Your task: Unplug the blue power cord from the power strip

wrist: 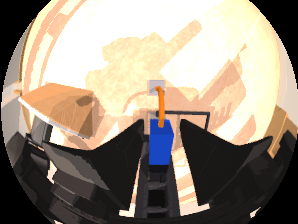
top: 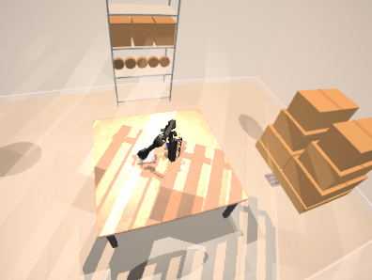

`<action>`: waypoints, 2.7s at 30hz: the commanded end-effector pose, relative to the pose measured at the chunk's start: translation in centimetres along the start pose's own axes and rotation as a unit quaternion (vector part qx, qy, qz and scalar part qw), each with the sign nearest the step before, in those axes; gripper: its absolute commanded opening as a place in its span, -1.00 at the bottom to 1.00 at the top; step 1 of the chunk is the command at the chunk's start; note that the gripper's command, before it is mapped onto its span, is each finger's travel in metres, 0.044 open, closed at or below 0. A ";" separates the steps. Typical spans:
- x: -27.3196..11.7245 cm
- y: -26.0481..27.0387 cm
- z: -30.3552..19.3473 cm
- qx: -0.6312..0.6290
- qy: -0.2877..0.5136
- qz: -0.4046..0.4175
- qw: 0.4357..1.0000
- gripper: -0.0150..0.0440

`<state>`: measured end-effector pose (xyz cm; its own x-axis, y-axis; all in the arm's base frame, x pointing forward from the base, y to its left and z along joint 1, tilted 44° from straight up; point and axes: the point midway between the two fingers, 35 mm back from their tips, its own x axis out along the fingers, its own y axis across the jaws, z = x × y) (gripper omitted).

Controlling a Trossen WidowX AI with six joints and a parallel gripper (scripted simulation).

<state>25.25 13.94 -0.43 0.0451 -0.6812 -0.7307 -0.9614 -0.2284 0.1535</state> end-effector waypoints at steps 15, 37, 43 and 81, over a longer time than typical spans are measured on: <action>0.0 0.1 -2.7 -0.001 0.003 -0.002 1.000 0.05; 0.9 0.1 -2.7 0.001 0.001 0.000 1.000 -0.33; 0.9 0.1 -2.6 0.001 0.001 0.000 1.000 -0.49; 0.9 -0.2 0.4 -0.001 0.002 -0.002 1.000 0.40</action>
<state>25.28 13.68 -1.51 0.0431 -0.6823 -0.7298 -0.9621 -0.2253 0.1538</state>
